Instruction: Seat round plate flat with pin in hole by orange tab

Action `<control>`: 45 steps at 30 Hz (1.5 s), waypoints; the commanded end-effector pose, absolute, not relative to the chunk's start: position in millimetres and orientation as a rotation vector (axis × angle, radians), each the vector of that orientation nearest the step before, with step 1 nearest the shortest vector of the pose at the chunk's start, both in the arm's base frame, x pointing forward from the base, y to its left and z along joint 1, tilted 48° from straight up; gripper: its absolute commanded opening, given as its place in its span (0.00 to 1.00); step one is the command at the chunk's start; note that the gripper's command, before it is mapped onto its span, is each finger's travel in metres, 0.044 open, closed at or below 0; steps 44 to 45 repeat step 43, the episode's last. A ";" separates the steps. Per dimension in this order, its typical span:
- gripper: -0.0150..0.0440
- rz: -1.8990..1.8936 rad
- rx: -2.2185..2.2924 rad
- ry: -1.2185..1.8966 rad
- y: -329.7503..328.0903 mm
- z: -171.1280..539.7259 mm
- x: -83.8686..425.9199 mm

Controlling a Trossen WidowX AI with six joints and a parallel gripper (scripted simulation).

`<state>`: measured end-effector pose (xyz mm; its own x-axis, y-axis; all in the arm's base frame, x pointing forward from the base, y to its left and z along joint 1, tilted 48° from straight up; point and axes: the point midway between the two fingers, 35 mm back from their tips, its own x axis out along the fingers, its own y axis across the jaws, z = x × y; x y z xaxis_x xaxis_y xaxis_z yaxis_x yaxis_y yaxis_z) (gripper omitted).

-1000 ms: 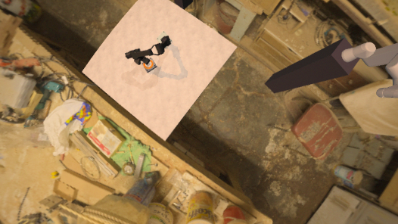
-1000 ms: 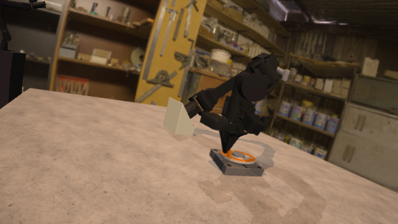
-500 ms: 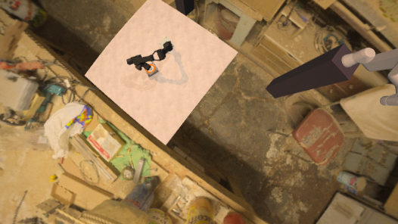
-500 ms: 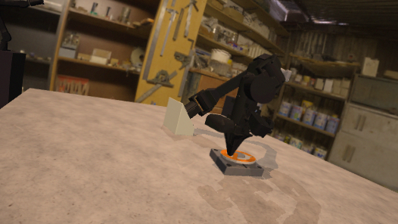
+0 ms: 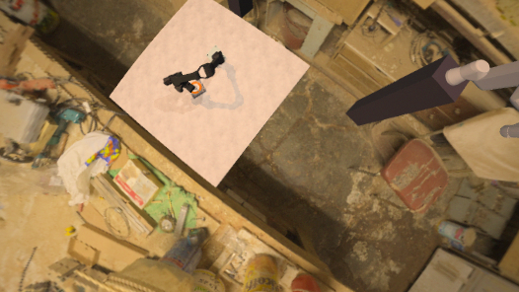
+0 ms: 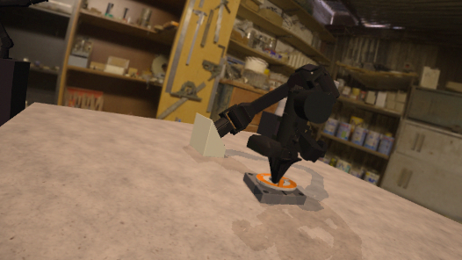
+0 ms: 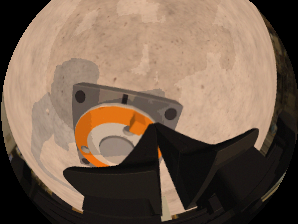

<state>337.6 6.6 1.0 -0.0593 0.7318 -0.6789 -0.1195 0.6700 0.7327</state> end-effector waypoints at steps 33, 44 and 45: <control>0.25 0.750 0.548 1.473 -13.7 36.8 347.6; 0.25 0.750 0.548 1.473 -13.7 36.8 347.6; 0.25 0.750 0.548 1.473 -13.7 36.8 347.6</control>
